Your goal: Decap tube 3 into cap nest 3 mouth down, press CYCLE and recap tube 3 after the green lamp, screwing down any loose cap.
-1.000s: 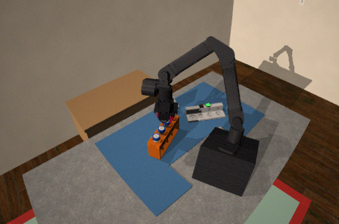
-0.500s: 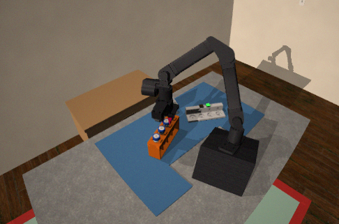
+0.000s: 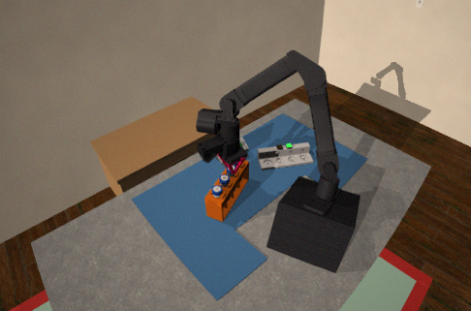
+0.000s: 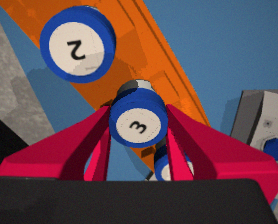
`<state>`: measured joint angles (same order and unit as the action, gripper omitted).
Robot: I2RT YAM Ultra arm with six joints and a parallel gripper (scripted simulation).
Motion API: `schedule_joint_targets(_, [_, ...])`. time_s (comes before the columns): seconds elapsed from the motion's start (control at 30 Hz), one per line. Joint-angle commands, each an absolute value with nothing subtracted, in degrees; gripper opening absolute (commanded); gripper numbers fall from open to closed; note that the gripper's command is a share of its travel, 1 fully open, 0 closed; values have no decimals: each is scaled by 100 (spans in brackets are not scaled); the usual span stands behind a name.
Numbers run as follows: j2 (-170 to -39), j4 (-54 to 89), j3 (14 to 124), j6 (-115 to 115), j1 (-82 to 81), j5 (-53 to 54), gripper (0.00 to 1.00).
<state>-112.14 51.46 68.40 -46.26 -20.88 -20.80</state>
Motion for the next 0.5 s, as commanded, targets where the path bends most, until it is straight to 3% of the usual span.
schedule_joint_targets(0.0, [-11182,5143,6853,-3408,-2103,-2073,0])
schedule_joint_targets(0.47, [-11184,5135,6848,27,-2101,-2074,0])
